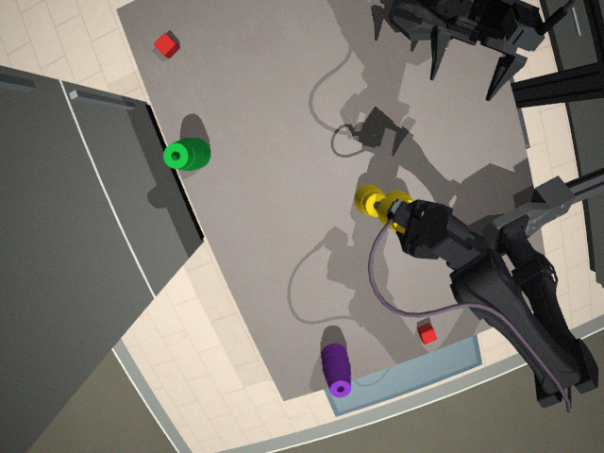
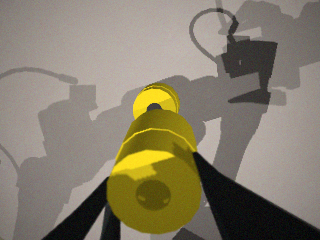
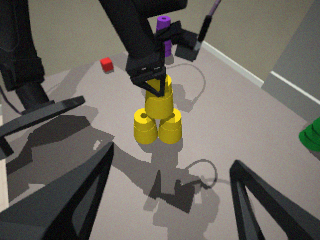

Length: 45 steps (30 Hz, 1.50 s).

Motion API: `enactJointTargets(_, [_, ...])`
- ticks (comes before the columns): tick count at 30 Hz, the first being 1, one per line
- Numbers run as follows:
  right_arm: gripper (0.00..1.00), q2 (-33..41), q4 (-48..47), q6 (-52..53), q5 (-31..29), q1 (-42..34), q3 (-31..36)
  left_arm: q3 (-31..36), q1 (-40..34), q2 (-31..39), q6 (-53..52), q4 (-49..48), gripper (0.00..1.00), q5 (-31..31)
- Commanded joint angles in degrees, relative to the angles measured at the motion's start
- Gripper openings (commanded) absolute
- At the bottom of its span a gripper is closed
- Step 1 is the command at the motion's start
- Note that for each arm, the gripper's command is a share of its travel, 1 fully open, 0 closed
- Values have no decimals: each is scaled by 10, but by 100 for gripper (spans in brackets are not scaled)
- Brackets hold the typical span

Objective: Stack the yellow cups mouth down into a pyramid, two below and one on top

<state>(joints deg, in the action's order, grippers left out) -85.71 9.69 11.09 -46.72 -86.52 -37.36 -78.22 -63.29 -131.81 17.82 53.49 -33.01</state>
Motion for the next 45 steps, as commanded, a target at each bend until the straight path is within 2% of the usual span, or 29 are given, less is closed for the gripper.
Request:
enactJointTargets(1, [100,13,-7,-4,-5,-8,1,15,-4,10,-8,-28,0,-2])
enactJointTargets(45, [100,13,-7,-4,-5,-8,1,63,14,11,-22,-75,0,-9])
